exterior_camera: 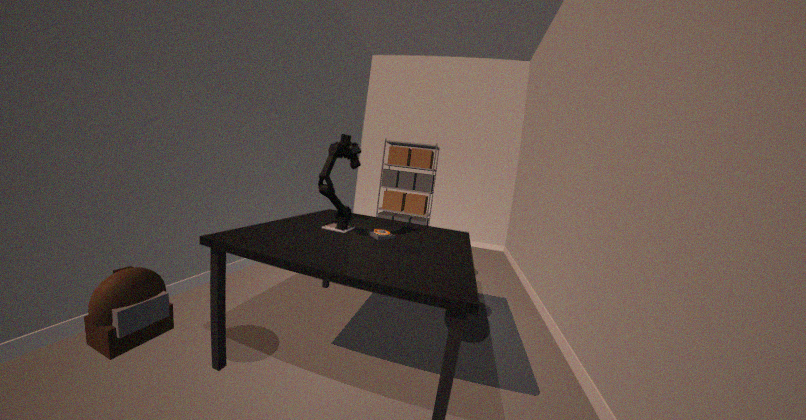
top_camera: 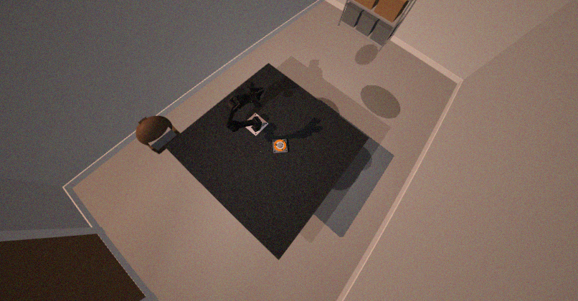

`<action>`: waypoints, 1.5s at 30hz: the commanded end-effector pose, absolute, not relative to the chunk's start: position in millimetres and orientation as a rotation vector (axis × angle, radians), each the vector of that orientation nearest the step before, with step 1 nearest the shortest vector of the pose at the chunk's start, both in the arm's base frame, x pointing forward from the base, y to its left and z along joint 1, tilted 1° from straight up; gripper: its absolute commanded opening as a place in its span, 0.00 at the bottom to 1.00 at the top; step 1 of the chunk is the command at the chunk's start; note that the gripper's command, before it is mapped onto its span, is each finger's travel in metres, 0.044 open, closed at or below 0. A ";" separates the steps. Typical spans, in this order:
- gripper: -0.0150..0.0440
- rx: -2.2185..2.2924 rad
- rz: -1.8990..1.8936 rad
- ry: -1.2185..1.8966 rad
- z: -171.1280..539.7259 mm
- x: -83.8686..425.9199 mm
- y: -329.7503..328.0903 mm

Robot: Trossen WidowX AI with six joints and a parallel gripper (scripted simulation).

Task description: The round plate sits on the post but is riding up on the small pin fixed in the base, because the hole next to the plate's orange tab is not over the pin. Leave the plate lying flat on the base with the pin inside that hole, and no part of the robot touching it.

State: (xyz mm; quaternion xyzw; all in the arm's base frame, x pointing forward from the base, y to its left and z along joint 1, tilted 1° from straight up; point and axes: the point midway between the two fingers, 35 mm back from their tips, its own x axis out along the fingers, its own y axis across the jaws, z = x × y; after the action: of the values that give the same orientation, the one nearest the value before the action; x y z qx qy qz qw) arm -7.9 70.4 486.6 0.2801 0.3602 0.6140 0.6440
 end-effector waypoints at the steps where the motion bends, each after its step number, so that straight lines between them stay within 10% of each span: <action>1: 0.25 0.483 1.184 0.787 457.2 19.4 120.0; 25: 0.25 -0.052 0.275 1.141 236.2 237.6 101.9; 45: 0.25 -0.104 0.109 1.522 126.5 252.6 1.9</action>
State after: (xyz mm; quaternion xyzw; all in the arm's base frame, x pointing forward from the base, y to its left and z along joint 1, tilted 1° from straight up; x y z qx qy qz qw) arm 251.2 4.8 131.7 -0.0440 0.6848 0.0498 0.7257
